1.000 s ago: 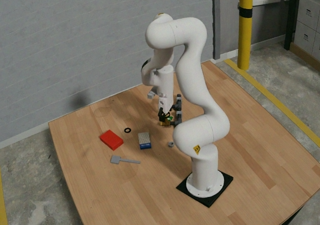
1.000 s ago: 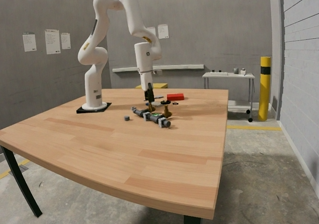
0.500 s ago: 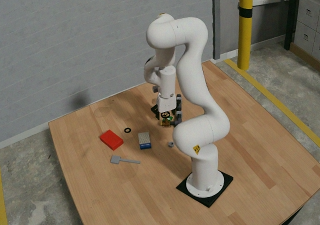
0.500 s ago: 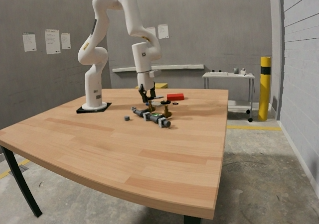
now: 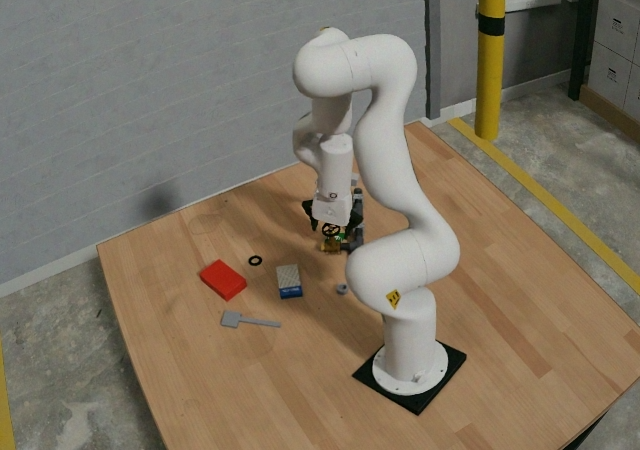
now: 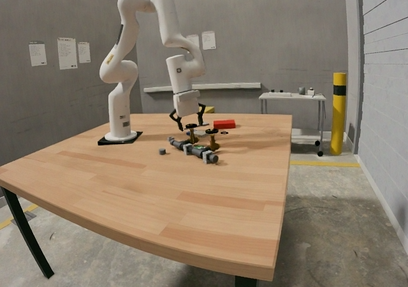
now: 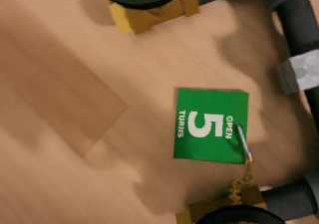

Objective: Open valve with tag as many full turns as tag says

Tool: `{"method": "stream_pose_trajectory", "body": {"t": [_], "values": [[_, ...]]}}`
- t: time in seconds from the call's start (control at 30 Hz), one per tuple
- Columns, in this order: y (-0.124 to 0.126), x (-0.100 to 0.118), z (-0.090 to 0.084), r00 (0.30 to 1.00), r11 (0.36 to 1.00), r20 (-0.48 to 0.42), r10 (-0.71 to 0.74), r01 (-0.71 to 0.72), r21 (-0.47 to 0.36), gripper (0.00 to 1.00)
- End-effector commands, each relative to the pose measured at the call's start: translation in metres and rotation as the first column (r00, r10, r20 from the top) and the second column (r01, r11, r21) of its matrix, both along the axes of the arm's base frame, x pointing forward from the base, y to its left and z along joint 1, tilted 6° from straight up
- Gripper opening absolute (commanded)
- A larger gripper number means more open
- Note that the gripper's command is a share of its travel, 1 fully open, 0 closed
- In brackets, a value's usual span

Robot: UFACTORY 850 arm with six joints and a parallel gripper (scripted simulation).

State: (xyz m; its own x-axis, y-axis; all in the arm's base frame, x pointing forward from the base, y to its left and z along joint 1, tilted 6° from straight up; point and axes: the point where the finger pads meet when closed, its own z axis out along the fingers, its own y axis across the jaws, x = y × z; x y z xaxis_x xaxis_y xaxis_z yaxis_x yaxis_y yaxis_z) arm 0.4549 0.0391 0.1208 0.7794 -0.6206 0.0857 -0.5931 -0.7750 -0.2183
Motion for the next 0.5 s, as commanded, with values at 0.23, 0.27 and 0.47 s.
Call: {"method": "stream_pose_trajectory", "body": {"t": [0.23,0.27,0.47], "values": [[0.0003,0.0011,0.0009,0.831,0.838,-0.127,-0.541,0.545,-0.001,1.00],[0.0003,0.0011,0.0009,0.809,0.818,-0.138,-0.571,0.576,-0.009,1.00],[0.0003,0.0011,0.0009,0.787,0.797,-0.151,-0.599,0.603,-0.019,1.00]]}}
